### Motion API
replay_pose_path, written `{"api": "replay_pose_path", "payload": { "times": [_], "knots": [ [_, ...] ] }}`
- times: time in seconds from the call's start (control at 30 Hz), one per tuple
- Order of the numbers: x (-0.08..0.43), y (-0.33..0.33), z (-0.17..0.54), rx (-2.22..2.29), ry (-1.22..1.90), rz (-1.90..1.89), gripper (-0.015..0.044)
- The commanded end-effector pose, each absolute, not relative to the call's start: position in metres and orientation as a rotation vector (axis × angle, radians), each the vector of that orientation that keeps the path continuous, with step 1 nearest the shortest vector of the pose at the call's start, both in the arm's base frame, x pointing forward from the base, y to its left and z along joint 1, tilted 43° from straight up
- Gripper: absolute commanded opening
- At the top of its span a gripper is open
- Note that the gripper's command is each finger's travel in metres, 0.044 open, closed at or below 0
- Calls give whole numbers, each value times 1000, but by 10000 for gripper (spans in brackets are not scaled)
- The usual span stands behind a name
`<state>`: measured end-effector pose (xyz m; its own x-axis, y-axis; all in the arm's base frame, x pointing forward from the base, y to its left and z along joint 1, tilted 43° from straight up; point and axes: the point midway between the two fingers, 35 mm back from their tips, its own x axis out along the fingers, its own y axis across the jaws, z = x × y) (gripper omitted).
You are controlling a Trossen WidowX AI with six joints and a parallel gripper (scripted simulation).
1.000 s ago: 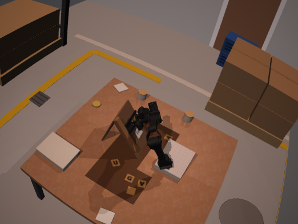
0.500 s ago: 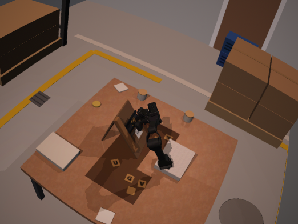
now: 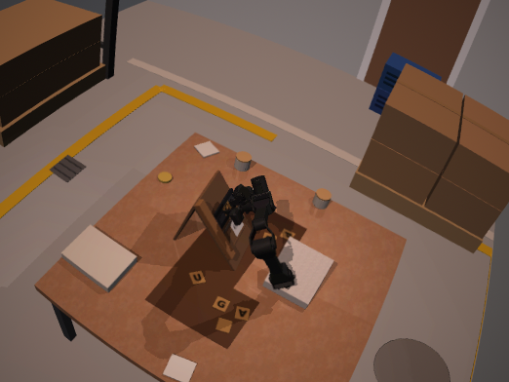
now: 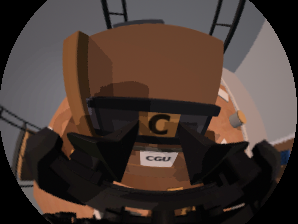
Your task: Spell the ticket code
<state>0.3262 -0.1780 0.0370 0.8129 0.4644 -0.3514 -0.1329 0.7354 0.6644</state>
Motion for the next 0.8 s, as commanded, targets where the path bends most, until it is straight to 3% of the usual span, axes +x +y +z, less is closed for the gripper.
{"api": "replay_pose_path", "payload": {
  "times": [0.0, 0.77],
  "knots": [
    [326, -176, 39, 670, 533, 342, 0],
    [324, -167, 47, 671, 533, 342, 0]
  ]
}}
